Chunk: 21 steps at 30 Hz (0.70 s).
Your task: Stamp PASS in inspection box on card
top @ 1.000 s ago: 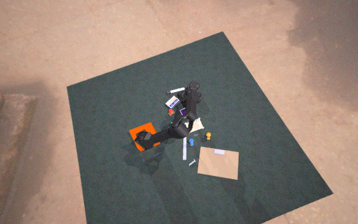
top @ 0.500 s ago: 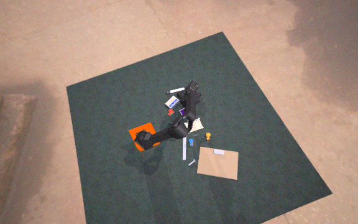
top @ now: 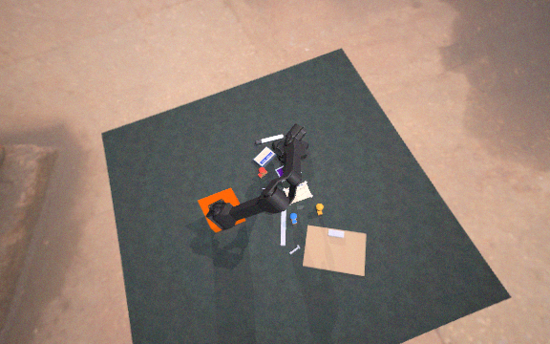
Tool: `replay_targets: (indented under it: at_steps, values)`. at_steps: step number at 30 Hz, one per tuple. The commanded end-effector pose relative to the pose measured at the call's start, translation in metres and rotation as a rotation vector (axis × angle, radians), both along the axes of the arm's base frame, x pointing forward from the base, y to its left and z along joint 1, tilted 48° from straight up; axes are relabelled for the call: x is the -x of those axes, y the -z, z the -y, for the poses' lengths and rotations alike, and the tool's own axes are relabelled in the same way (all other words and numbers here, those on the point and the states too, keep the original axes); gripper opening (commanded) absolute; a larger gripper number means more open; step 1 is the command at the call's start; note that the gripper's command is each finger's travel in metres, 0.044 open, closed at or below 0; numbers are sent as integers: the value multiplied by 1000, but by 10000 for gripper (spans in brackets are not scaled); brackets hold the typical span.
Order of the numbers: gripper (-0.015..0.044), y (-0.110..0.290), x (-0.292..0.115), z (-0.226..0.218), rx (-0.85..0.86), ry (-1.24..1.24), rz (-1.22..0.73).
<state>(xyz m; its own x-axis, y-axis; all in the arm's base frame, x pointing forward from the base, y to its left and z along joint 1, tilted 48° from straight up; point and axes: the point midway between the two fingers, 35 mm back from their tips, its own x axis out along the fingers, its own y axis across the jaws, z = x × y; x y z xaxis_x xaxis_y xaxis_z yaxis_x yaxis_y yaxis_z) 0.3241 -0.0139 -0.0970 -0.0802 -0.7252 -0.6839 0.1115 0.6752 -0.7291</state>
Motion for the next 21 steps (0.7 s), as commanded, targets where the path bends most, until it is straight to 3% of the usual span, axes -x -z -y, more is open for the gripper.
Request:
replay_targets:
  at_steps: [1,21]
  values:
    - [0,2,0,2,3,2,2]
    - [0,0,-1,1,3,2,2]
